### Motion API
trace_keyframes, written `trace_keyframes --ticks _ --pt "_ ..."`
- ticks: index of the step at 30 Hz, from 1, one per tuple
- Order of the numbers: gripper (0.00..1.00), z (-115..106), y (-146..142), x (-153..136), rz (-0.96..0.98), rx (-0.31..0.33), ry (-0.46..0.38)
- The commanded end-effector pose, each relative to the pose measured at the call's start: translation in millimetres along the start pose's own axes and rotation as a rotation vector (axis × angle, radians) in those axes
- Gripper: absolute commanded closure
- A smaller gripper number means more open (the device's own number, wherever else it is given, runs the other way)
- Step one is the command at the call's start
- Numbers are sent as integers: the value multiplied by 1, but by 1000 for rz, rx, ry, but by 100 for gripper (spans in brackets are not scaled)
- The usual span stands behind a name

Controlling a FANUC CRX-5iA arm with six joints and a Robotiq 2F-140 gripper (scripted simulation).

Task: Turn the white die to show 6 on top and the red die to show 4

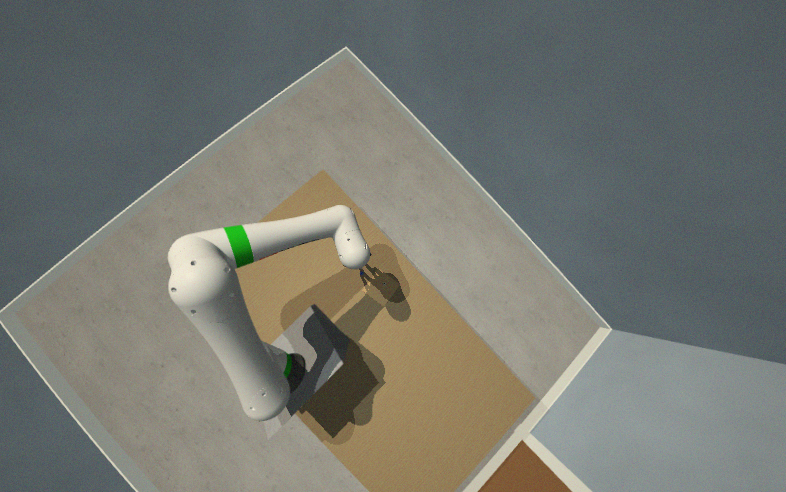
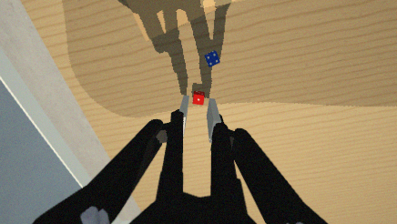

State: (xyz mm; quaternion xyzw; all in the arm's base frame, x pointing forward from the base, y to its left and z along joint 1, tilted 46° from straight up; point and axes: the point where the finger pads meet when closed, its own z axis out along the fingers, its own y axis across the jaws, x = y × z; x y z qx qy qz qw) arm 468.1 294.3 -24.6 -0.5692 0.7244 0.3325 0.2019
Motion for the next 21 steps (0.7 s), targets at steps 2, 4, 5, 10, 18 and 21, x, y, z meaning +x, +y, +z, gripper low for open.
trace_keyframes --ticks 2,4,5,10,18,21 --pt "81 0 0 0 0 0 0" --pt "81 0 0 0 0 0 0" --pt "81 0 0 0 0 0 0" --pt "81 1 0 0 0 0 0" --pt "81 5 0 0 0 0 0" --pt "81 9 0 0 0 0 0"
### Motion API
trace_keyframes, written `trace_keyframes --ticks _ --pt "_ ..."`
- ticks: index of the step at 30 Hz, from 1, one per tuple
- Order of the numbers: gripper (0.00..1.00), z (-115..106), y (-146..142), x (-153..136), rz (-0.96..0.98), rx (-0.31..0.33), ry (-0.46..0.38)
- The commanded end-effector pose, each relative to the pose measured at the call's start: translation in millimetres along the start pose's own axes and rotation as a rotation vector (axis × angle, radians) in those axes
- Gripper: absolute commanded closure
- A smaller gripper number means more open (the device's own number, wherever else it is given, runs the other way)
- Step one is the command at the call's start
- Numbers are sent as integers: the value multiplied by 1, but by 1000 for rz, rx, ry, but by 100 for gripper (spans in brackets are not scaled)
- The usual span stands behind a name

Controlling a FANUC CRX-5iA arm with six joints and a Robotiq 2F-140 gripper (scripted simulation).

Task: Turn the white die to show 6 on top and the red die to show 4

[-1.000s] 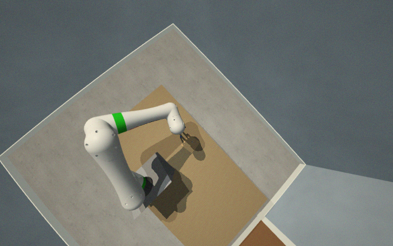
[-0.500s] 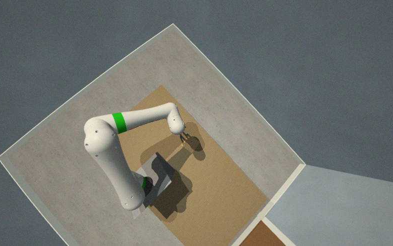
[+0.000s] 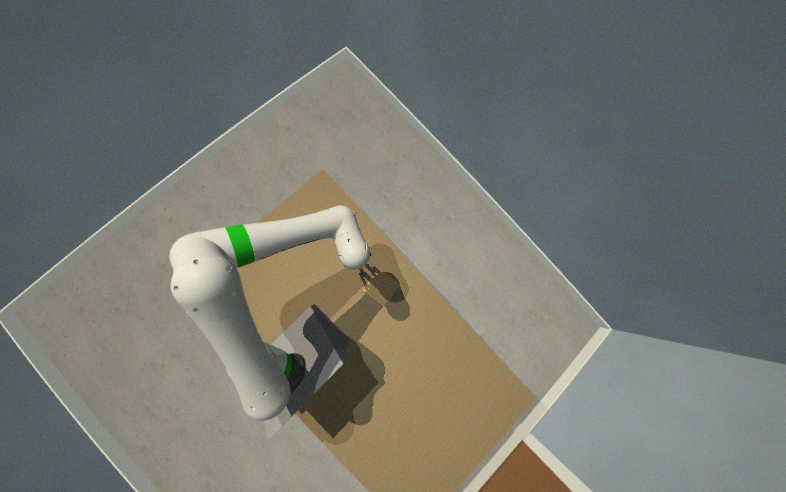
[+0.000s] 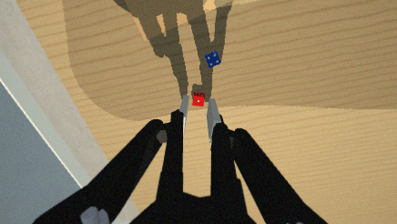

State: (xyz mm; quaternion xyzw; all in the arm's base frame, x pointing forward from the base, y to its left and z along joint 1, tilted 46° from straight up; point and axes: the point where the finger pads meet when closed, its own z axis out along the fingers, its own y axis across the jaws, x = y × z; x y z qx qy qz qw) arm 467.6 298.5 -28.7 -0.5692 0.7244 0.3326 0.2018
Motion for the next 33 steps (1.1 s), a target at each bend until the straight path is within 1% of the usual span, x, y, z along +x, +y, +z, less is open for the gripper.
trace_keyframes --ticks 1,7,14,33 --pt "81 4 0 0 0 0 0" --pt "81 11 0 0 0 0 0" --pt "81 13 0 0 0 0 0" --pt "81 14 0 0 0 0 0"
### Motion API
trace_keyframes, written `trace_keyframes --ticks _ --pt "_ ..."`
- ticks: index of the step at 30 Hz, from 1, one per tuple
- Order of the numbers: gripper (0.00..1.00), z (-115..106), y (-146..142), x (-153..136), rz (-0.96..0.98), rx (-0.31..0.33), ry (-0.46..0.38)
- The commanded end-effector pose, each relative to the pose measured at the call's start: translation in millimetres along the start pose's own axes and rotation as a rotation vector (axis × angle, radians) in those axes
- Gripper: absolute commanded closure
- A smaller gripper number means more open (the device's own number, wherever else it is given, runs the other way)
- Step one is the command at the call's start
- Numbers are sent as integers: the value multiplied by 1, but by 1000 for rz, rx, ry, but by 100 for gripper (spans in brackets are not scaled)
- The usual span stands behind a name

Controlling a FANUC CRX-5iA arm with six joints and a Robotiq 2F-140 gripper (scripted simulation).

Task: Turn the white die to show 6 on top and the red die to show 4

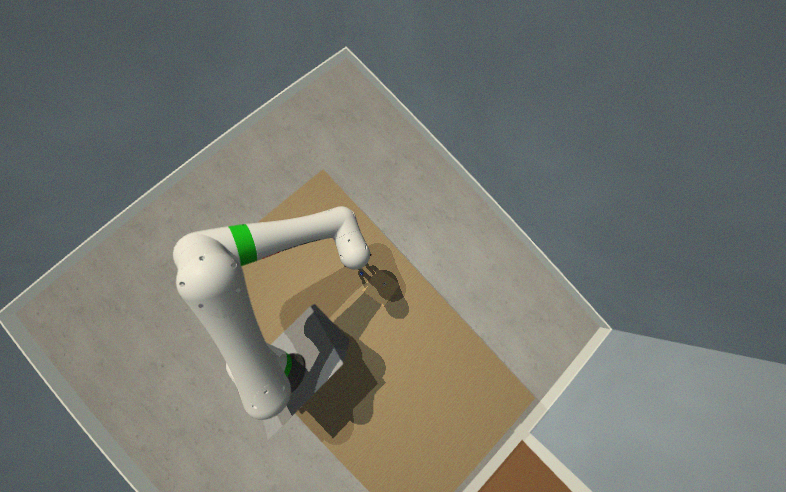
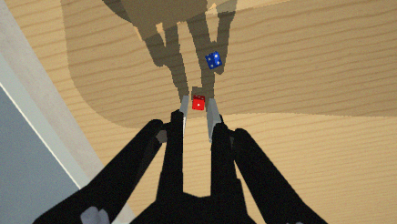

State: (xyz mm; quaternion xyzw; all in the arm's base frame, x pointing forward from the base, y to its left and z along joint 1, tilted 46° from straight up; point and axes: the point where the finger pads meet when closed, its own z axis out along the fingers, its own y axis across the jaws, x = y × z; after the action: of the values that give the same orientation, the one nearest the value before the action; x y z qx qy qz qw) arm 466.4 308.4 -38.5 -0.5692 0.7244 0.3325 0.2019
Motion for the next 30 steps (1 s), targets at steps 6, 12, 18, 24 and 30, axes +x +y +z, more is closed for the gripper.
trace_keyframes --ticks 6,12,18,24,30 --pt "81 0 0 0 0 0 0" --pt "81 0 0 0 0 0 0" --pt "81 0 0 0 0 0 0" --pt "93 0 0 0 0 0 0" --pt "93 0 0 0 0 0 0"
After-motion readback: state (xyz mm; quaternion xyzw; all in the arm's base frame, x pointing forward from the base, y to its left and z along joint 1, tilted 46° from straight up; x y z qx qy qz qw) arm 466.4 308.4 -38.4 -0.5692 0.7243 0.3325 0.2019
